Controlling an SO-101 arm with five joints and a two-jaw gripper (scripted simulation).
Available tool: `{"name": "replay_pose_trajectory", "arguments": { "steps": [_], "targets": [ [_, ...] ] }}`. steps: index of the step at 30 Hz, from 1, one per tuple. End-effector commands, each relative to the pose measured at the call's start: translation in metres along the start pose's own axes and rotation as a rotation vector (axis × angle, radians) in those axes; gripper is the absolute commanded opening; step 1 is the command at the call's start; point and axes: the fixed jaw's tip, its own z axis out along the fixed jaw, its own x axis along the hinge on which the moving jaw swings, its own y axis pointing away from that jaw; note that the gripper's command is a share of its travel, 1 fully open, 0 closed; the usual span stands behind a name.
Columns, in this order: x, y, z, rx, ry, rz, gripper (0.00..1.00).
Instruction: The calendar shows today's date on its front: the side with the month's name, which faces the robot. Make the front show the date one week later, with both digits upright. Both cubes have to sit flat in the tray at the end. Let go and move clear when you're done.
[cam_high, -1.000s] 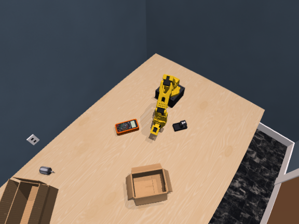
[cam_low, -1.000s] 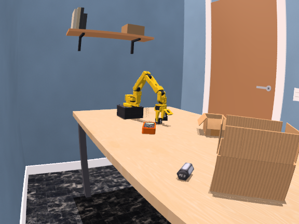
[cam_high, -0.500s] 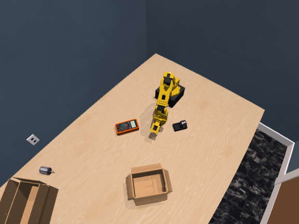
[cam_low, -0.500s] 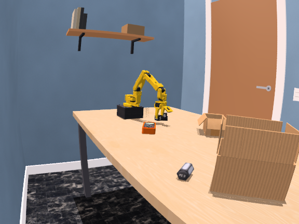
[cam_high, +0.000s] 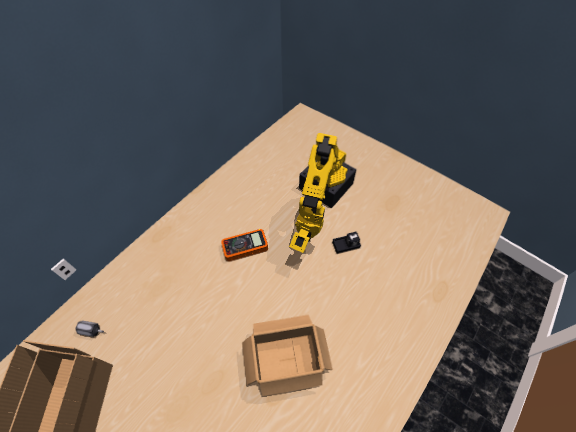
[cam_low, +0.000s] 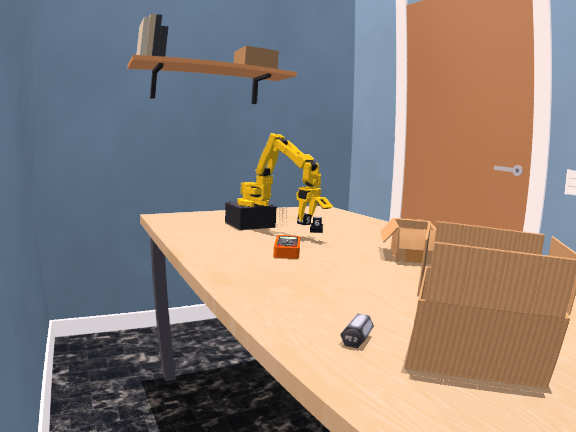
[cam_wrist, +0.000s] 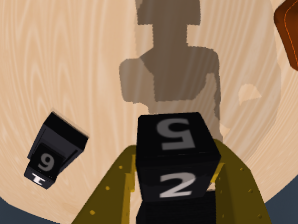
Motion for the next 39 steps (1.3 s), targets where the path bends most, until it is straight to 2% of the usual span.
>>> {"name": "replay_pose_trajectory", "arguments": {
  "steps": [1, 8, 15, 17, 22, 26, 39],
  "targets": [
    [-0.0049, -0.0002, -0.0068, -0.006, -0.029, -0.001, 0.00],
    [-0.0065, 0.0000, -0.0052, -0.015, -0.076, -0.007, 0.00],
    [-0.0097, 0.0003, -0.0022, -0.038, -0.224, -0.026, 0.00],
    [-0.0097, 0.0003, -0.0022, -0.038, -0.224, -0.026, 0.00],
    [-0.0102, 0.0001, -0.0018, -0.054, -0.338, -0.040, 0.00],
    [-0.0098, -0.0001, -0.0023, -0.061, -0.398, -0.048, 0.00],
    [-0.0101, -0.0001, -0.0018, -0.065, -0.434, -0.052, 0.00]
  ]
}}
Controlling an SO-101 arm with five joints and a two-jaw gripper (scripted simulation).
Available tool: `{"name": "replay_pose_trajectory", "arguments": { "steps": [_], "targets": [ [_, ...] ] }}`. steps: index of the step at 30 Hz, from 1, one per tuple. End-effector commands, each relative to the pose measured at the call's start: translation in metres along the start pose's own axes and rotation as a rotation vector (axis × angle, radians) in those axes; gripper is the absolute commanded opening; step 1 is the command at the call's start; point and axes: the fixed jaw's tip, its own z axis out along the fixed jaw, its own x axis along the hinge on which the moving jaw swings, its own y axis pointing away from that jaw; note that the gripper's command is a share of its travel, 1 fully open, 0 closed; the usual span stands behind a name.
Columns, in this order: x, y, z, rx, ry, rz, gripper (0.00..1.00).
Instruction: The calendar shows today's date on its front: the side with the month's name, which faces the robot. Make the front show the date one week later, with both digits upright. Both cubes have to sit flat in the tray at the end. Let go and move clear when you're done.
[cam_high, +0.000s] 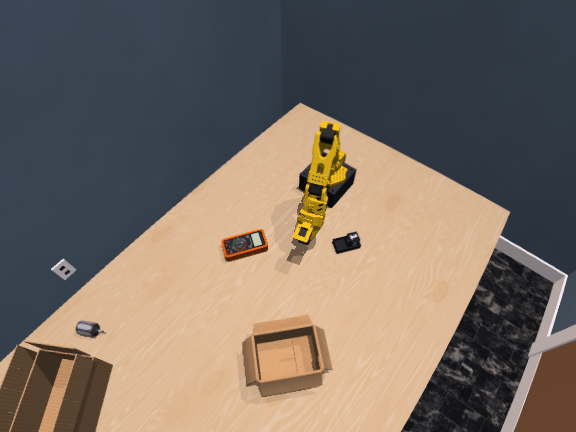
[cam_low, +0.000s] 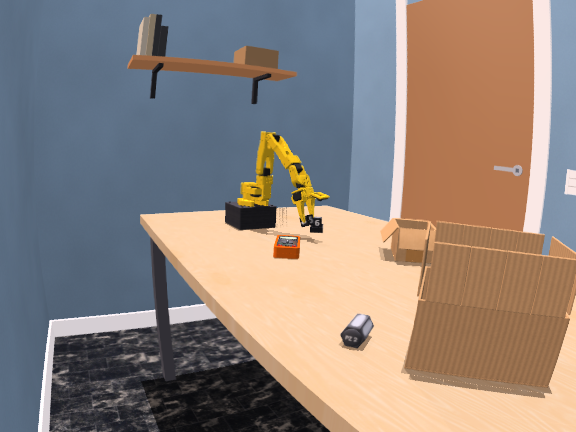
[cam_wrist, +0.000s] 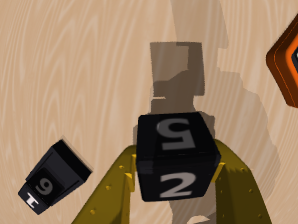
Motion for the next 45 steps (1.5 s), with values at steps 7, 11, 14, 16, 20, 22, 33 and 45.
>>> {"name": "replay_pose_trajectory", "arguments": {
  "steps": [7, 11, 14, 16, 20, 22, 33, 45],
  "targets": [
    [-0.0044, -0.0017, 0.0038, -0.013, -0.140, -0.017, 0.00],
    [-0.0052, -0.0017, 0.0050, -0.019, -0.212, -0.027, 0.00],
    [-0.0055, -0.0018, 0.0048, -0.024, -0.260, -0.034, 0.00],
    [-0.0057, -0.0018, 0.0038, -0.027, -0.306, -0.040, 0.00],
    [-0.0057, -0.0019, 0.0011, -0.032, -0.375, -0.050, 0.00],
    [-0.0057, -0.0020, -0.0001, -0.033, -0.395, -0.052, 0.00],
    [-0.0058, -0.0020, -0.0008, -0.034, -0.411, -0.055, 0.00],
    [-0.0102, -0.0017, 0.0041, -0.039, -0.492, -0.062, 0.00]
  ]
}}
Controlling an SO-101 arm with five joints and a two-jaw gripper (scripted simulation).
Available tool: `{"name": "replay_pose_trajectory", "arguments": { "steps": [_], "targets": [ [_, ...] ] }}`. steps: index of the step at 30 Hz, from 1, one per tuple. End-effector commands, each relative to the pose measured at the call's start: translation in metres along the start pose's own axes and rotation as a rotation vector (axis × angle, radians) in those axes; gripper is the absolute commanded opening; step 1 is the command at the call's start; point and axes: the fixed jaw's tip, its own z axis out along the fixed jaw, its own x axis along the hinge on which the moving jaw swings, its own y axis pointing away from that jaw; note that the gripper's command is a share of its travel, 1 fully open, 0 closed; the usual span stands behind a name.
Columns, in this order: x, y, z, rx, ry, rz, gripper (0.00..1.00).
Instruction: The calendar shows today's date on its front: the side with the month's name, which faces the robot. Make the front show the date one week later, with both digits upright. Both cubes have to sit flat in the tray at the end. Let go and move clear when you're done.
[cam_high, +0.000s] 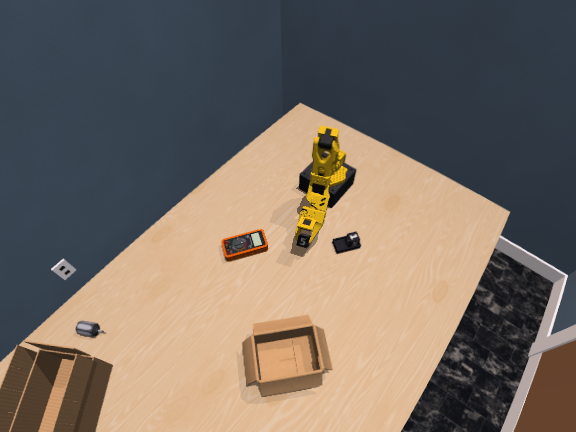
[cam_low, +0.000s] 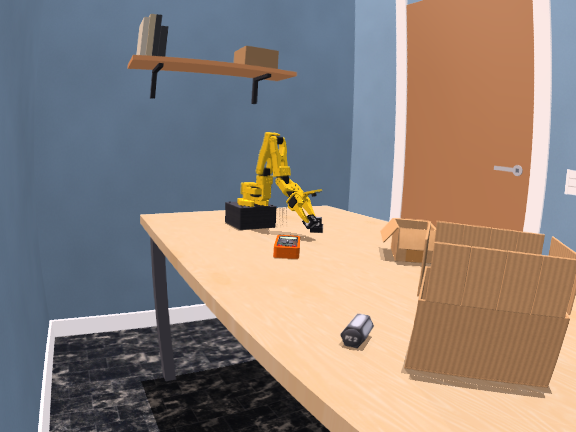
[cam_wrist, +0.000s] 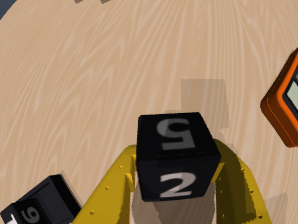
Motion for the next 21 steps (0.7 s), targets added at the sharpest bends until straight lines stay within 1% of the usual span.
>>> {"name": "replay_pose_trajectory", "arguments": {
  "steps": [1, 9, 16, 18, 21],
  "targets": [
    [0.0001, -0.0022, 0.0011, 0.005, -0.029, -0.004, 0.00],
    [-0.0007, -0.0025, 0.0054, 0.000, -0.152, -0.017, 0.00],
    [0.0000, -0.0027, 0.0036, -0.003, -0.258, -0.028, 0.00],
    [0.0000, -0.0027, 0.0036, -0.003, -0.258, -0.028, 0.00],
    [0.0004, -0.0028, 0.0018, -0.004, -0.293, -0.032, 0.00]
  ]
}}
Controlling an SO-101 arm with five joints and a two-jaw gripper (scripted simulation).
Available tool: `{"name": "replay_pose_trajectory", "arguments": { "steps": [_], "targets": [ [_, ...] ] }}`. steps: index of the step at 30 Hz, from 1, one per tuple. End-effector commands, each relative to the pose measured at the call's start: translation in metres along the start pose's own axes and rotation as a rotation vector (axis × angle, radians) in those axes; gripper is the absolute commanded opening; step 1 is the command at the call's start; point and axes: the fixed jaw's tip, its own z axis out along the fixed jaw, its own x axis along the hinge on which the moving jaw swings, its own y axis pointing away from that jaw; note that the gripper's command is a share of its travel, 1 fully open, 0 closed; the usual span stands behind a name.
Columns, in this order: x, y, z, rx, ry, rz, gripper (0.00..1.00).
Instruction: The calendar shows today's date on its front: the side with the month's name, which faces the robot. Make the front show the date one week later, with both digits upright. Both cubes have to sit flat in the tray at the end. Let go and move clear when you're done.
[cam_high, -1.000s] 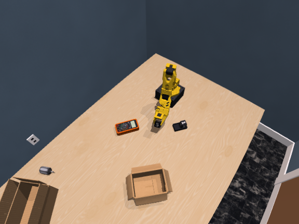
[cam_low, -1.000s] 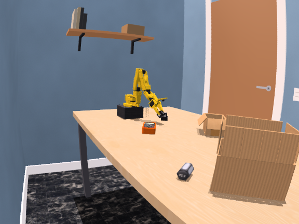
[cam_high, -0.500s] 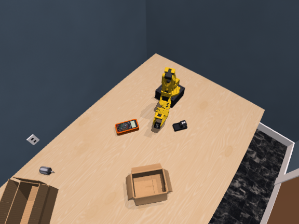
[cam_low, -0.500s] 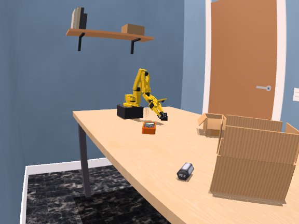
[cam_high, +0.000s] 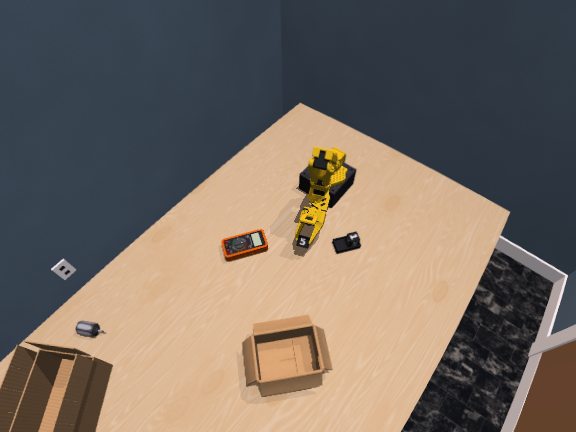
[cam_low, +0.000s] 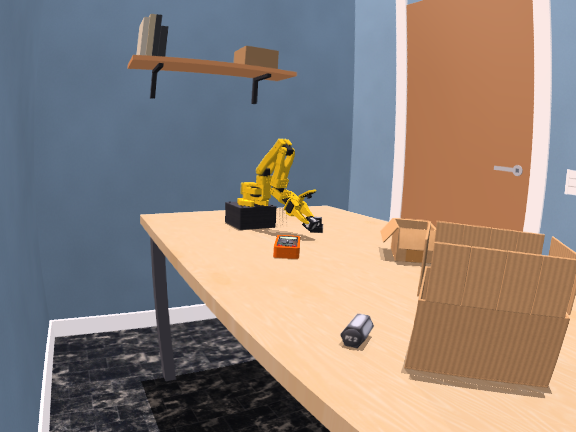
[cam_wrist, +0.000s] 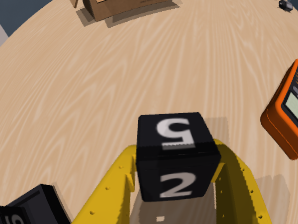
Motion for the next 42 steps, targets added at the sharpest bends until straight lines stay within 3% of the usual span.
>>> {"name": "replay_pose_trajectory", "arguments": {
  "steps": [1, 8, 42],
  "targets": [
    [-0.0034, -0.0022, -0.0006, 0.006, -0.078, -0.007, 0.00],
    [-0.0035, -0.0022, -0.0032, 0.006, -0.115, -0.011, 0.00],
    [-0.0029, -0.0022, -0.0038, 0.007, -0.113, -0.030, 0.00]
  ]
}}
